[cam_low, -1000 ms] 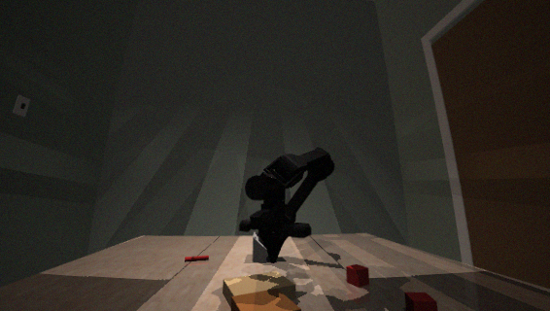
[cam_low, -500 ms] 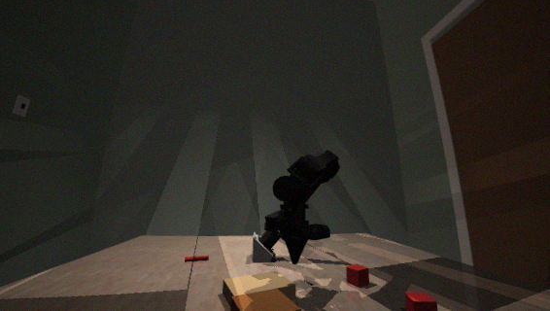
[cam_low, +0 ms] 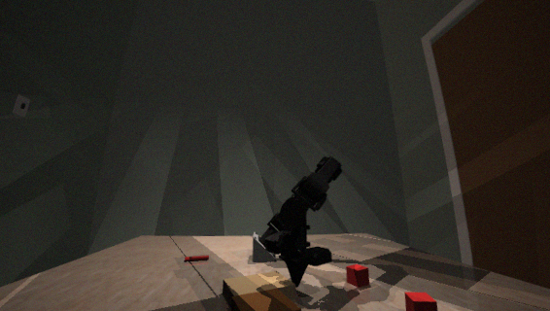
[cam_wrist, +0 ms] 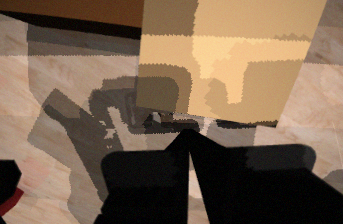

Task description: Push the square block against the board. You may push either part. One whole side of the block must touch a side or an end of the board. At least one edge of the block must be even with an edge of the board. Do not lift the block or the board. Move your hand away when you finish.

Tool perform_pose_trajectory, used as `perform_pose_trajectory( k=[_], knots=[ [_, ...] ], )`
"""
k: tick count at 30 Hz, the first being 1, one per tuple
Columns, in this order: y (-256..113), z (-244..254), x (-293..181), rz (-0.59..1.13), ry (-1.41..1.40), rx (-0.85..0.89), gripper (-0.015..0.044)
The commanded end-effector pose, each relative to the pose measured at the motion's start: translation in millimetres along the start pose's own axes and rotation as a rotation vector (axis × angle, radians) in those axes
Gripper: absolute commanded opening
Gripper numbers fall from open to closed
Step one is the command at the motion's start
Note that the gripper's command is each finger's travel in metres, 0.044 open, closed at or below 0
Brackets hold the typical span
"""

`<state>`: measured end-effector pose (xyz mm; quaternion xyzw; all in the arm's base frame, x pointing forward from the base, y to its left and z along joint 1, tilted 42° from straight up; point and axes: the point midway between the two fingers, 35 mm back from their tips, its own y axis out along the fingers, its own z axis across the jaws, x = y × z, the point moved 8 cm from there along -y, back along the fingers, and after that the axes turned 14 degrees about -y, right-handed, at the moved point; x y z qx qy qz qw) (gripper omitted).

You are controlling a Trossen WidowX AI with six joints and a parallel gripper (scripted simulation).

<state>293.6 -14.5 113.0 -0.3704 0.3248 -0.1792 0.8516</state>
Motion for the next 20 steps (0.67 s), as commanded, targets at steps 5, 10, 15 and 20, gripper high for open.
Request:
perform_pose_trajectory(
  k=[5,10,15,20],
  knots=[
    [1,-2,11,0.001,0.006,0.003,0.0000],
    [1,-4,18,0.000,0.006,0.003,0.0000],
    [1,-5,22,0.000,0.006,0.003,0.0000],
    [1,-3,16,0.000,0.006,0.003,0.0000]
  ],
)
